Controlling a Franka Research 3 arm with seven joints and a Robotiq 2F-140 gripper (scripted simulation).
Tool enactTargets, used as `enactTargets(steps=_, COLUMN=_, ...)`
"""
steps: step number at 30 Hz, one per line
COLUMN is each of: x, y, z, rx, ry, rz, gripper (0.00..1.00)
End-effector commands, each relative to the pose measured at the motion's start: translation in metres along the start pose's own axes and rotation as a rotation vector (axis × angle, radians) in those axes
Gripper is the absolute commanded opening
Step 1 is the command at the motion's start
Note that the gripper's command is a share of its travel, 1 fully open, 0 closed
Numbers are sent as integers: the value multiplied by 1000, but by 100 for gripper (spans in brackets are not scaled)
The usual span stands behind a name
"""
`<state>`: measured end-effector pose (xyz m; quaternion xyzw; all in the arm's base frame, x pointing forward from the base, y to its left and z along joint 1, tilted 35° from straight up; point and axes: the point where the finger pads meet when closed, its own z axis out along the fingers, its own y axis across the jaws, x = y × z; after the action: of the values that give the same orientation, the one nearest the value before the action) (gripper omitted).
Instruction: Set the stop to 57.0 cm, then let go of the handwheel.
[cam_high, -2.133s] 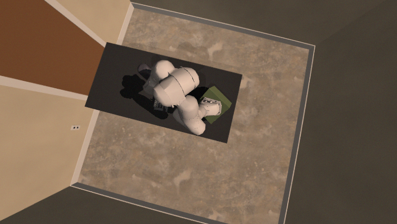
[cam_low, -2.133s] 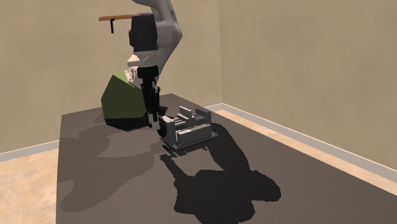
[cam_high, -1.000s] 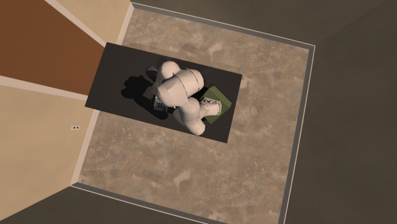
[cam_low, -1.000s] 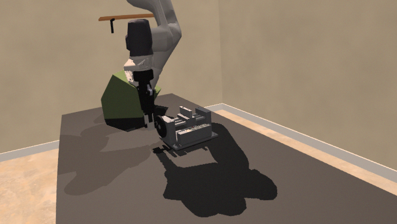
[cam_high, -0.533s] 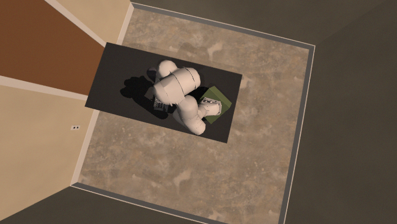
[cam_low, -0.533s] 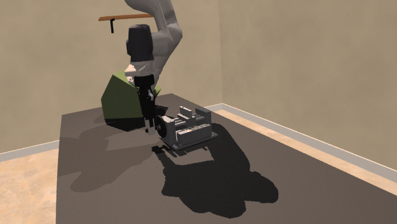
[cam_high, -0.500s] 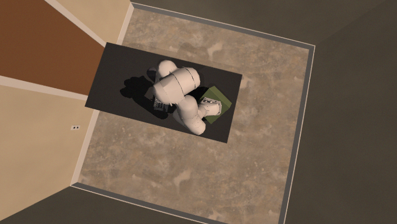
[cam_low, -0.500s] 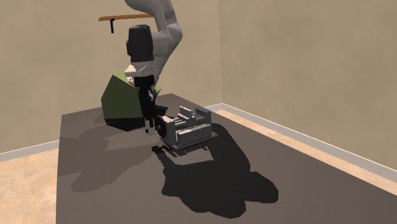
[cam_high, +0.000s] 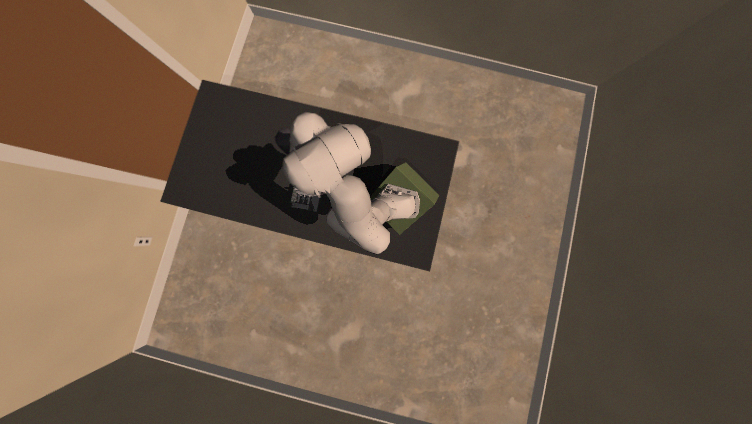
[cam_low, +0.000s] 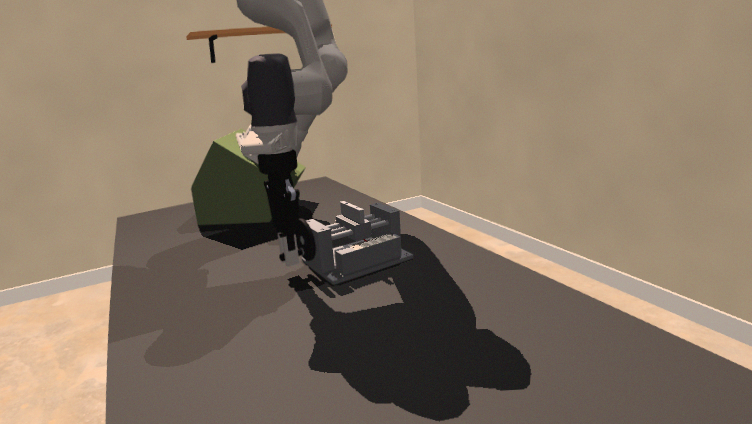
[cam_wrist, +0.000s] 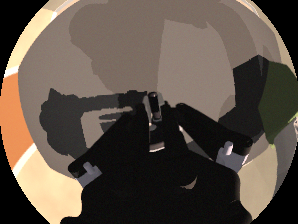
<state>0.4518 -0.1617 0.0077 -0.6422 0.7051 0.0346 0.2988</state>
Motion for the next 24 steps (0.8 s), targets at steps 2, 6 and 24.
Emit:
enactTargets(steps=2, x=2, y=-13, z=2, rx=4, ry=1, rz=13, gripper=4)
enactTargets(steps=6, x=2, y=-27, z=-2, rx=4, ry=1, rz=13, gripper=4)
enactTargets(steps=24, x=2, y=-41, z=-40, rx=4, ry=1, rz=13, gripper=4)
